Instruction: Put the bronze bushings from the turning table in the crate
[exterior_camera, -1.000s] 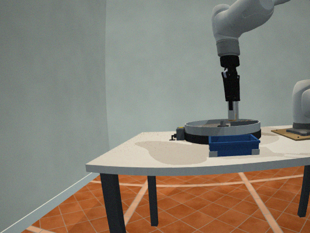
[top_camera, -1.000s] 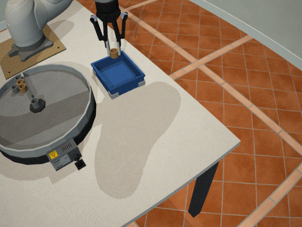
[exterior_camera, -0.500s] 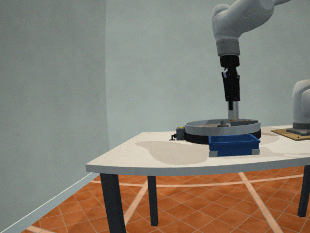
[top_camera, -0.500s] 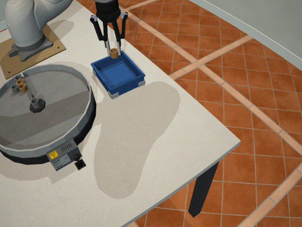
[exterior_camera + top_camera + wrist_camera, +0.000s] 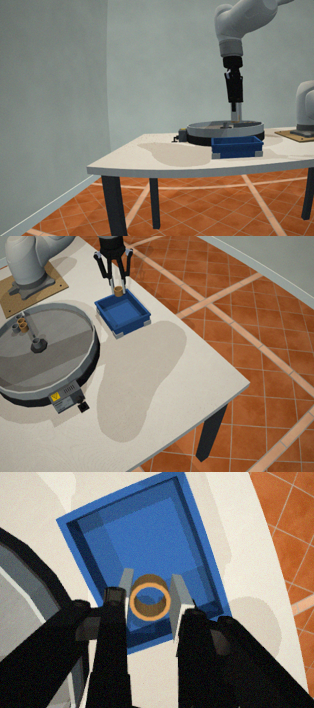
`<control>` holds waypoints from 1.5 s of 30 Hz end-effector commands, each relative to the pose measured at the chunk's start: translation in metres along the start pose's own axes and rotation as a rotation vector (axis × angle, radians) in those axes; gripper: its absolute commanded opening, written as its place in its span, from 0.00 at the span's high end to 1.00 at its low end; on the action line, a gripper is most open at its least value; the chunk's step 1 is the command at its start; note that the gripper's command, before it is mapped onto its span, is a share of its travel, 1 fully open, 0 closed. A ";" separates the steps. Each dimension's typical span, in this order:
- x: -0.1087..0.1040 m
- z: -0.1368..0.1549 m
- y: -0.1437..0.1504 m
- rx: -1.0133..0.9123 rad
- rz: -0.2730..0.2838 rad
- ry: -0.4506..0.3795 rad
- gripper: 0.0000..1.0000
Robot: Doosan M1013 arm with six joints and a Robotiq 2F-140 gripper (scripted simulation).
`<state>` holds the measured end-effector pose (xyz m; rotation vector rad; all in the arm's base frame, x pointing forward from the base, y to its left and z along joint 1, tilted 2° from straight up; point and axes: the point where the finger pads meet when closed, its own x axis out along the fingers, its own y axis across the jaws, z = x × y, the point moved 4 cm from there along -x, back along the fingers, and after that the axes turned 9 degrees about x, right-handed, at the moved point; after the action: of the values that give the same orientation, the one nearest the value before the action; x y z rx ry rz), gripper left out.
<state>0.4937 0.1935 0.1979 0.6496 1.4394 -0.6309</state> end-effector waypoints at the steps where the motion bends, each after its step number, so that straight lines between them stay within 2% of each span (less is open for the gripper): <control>1: 0.000 0.000 0.000 0.000 0.000 0.000 1.00; 9: 0.004 0.000 0.000 0.000 0.000 0.000 1.00; 17: 0.047 0.000 0.000 0.000 0.000 0.000 1.00; 19: 0.047 0.000 0.000 0.000 0.000 0.000 1.00; 23: 0.060 0.000 0.000 0.000 0.000 0.000 1.00; 45: 0.062 0.000 0.000 0.000 0.000 0.000 1.00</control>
<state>0.4958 0.1933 0.1357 0.6496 1.4394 -0.6309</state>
